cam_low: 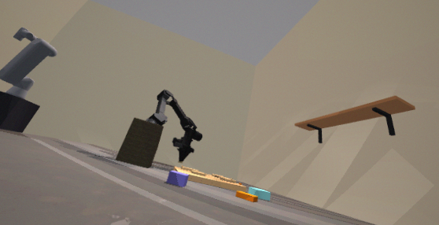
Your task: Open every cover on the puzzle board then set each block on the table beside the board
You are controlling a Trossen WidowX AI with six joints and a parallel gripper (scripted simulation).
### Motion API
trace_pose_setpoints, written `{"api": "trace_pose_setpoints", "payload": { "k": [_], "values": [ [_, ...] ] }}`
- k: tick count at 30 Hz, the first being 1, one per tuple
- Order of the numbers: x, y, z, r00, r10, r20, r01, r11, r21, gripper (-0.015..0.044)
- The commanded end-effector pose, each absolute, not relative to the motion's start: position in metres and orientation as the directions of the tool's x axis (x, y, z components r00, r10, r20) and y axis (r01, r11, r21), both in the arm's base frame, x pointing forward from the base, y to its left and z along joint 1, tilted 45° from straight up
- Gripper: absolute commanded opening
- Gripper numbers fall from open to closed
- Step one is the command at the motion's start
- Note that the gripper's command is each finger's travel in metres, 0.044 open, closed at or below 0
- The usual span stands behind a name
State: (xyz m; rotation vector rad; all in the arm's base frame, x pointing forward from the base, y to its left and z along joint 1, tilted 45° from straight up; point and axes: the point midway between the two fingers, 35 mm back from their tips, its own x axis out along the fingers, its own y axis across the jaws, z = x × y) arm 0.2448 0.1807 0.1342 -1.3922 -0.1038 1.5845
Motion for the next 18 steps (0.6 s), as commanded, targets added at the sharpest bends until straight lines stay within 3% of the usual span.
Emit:
{"api": "trace_pose_setpoints", "payload": {
  "k": [1,18],
  "values": [
    [0.245,0.185,0.127,0.142,0.688,-0.712,-0.602,-0.511,-0.614,0.0080],
    [0.245,0.205,0.108,0.143,0.692,-0.708,-0.602,-0.507,-0.617,0.0080]
  ]
}}
